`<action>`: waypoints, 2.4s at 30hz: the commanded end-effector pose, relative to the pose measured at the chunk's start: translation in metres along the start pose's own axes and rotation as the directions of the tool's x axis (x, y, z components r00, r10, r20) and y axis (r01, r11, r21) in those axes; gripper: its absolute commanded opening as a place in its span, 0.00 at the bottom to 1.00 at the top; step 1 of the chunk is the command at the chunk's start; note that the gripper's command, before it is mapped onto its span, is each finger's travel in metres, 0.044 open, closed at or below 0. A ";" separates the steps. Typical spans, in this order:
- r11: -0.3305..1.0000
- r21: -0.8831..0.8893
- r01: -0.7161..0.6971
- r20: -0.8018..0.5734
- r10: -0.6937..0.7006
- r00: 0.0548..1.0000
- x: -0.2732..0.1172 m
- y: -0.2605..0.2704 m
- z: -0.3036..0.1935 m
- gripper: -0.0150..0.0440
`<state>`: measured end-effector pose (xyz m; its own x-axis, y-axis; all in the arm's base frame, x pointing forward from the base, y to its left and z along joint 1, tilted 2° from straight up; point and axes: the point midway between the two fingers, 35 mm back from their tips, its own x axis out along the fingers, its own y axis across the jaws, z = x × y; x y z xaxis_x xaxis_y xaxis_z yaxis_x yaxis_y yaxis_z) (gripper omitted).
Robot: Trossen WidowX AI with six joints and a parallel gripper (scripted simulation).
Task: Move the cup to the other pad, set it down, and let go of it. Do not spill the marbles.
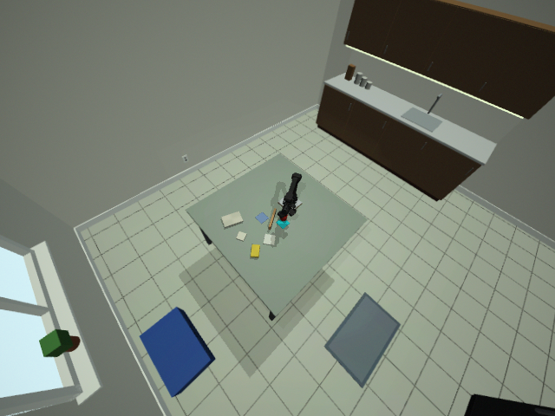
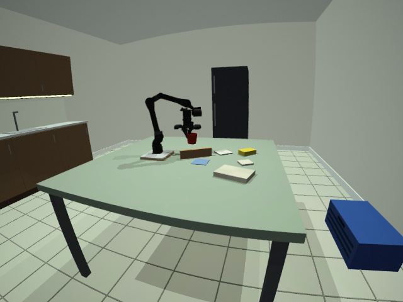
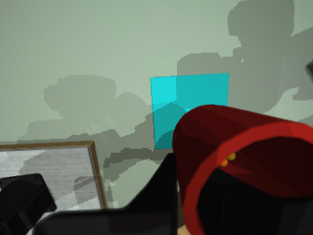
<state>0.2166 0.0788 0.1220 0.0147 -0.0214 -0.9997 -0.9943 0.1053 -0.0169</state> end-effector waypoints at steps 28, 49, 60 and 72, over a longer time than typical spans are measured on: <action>1.000 0.006 0.000 0.001 0.000 1.000 0.036 0.001 0.002 0.25; 1.000 0.006 -0.001 0.001 0.001 1.000 0.061 0.002 0.003 0.25; 1.000 0.000 -0.001 0.000 0.001 1.000 0.065 0.003 0.002 0.25; 1.000 0.000 -0.001 0.000 0.001 1.000 0.065 0.003 0.002 0.43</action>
<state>0.2147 0.0801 0.0561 0.0136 -0.0216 -0.9997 -0.9943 0.1054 -0.0158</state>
